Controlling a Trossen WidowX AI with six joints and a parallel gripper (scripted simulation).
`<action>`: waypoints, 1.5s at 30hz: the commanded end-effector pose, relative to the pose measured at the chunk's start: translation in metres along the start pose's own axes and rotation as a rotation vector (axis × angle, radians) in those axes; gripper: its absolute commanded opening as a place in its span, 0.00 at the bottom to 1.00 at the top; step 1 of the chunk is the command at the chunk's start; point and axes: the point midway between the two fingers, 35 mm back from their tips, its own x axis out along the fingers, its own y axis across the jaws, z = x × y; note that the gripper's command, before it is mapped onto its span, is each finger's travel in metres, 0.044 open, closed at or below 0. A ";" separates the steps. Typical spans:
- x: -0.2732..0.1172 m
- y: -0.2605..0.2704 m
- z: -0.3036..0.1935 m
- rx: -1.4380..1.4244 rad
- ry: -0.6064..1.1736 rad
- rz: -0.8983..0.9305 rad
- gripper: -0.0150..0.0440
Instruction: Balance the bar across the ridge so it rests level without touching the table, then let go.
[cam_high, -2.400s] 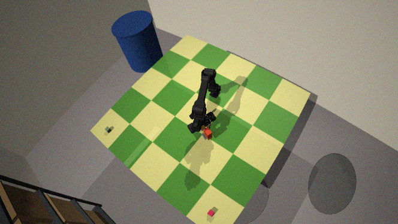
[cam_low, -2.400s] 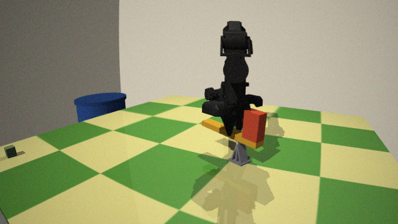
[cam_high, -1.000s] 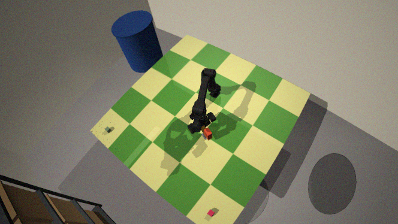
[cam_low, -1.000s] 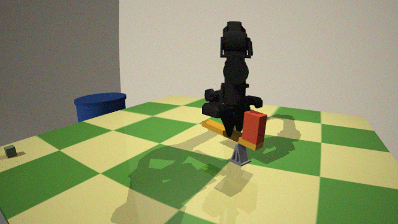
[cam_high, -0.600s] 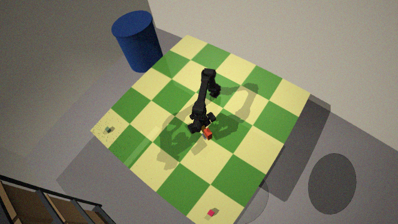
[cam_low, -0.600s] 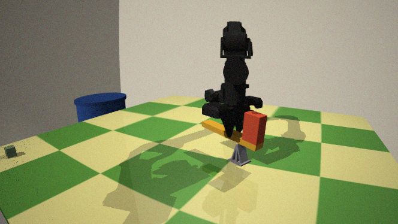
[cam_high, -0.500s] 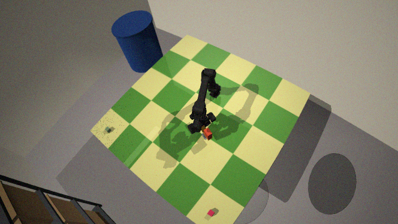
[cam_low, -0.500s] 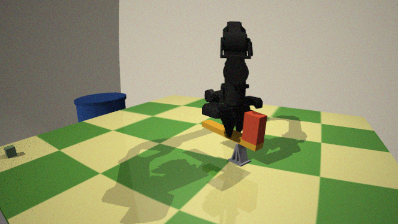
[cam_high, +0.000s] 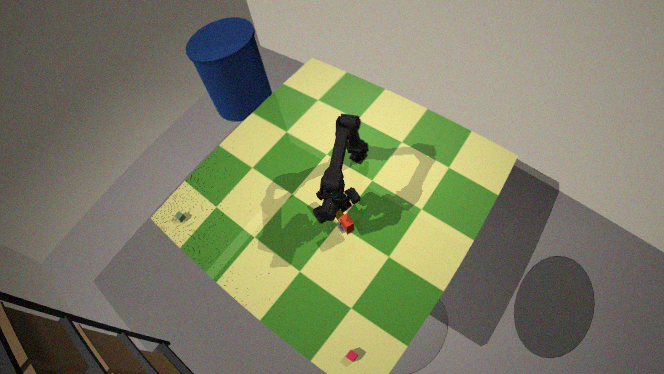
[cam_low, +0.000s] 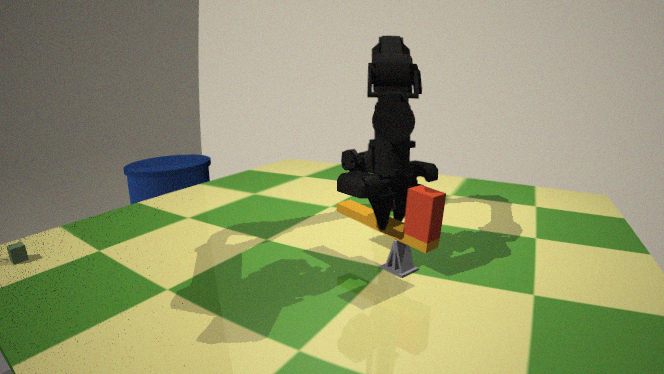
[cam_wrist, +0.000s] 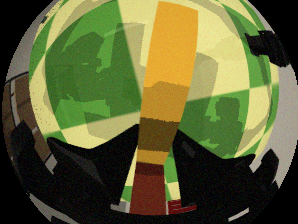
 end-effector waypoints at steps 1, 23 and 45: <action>0.000 0.000 0.000 0.000 0.001 0.002 0.25; 0.002 0.000 0.000 0.000 0.001 0.002 0.25; 0.004 0.000 0.000 0.000 0.001 0.002 0.25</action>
